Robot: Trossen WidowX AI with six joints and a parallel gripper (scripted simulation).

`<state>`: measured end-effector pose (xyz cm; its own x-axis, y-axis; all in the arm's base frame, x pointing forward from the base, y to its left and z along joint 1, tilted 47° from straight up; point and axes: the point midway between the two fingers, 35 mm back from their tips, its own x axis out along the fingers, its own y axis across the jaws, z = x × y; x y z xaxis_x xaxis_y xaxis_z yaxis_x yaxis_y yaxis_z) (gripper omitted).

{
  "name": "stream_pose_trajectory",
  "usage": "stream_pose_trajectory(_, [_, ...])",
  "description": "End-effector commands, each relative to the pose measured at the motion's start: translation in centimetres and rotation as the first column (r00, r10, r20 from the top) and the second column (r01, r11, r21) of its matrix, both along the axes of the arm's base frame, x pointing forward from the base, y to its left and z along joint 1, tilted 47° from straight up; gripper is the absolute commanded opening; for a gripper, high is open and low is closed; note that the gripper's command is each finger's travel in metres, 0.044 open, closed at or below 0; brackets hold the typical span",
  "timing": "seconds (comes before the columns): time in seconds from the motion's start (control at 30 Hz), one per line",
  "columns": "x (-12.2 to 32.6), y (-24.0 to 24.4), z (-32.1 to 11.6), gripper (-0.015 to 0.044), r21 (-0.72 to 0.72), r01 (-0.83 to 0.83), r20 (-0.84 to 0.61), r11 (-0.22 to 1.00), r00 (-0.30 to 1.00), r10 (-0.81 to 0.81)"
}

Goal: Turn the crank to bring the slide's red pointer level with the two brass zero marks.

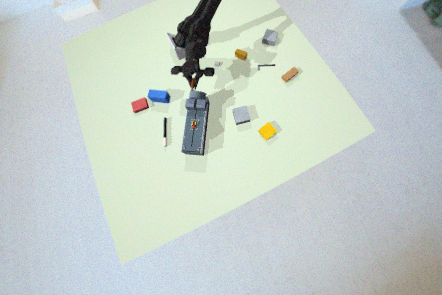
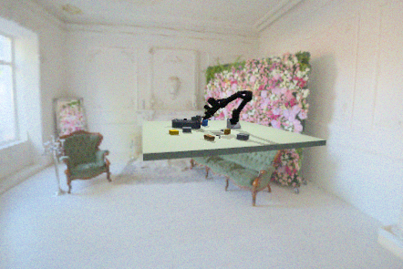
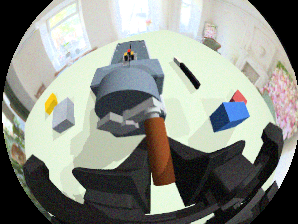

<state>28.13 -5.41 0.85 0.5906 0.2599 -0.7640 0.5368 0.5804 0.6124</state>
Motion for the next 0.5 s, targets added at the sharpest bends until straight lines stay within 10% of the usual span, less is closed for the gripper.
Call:
stream_pose_trajectory(0.0, [0.27,-0.21,0.90,0.0000,-0.007,0.001,0.017,1.000,1.000,-0.001])
stream_pose_trajectory(0.47, [0.65,-0.06,1.64,0.0000,-0.007,0.001,0.017,1.000,1.000,-0.001])
